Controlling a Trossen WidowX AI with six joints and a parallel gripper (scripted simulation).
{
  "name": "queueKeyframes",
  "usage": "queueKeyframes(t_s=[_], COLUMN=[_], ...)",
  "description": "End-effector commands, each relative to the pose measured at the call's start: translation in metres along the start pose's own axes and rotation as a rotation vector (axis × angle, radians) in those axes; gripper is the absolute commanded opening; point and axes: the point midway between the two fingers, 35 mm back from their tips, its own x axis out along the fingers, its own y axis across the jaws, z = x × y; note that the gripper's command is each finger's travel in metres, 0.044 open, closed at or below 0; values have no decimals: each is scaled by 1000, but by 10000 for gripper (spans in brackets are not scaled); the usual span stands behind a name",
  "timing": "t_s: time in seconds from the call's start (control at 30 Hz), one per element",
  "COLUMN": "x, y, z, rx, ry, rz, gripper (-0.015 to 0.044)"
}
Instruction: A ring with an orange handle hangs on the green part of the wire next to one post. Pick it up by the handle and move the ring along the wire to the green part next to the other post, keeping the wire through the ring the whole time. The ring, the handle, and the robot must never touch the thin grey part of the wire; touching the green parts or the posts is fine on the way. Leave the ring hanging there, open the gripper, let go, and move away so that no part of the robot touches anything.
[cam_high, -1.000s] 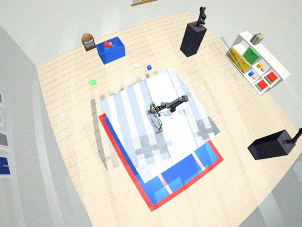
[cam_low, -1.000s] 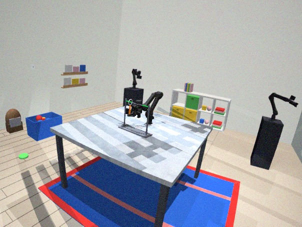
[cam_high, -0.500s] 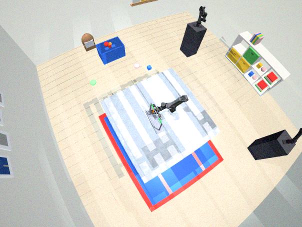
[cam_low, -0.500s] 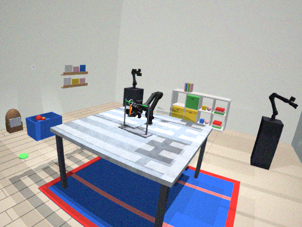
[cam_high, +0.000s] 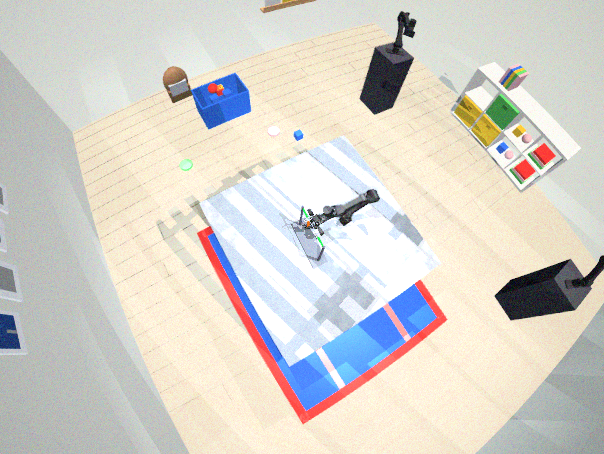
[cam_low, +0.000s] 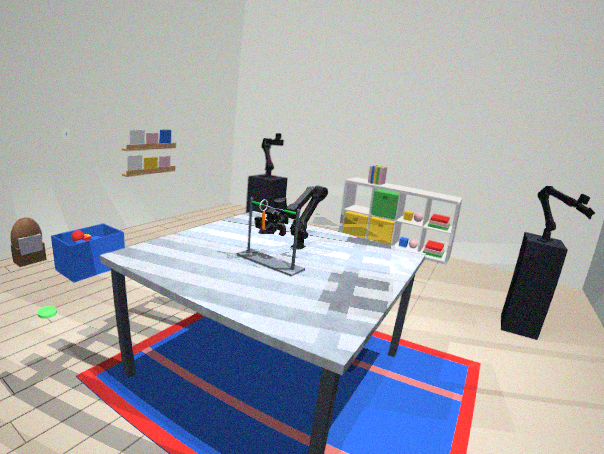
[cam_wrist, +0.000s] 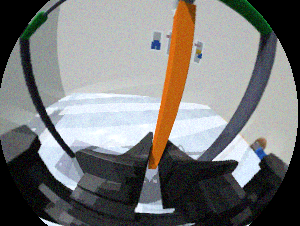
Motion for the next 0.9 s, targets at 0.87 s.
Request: queueKeyframes(t_s=[0.87], x=[-1], y=[20], z=[1], rx=[-87], ry=[4], rz=[48], gripper=[-150])
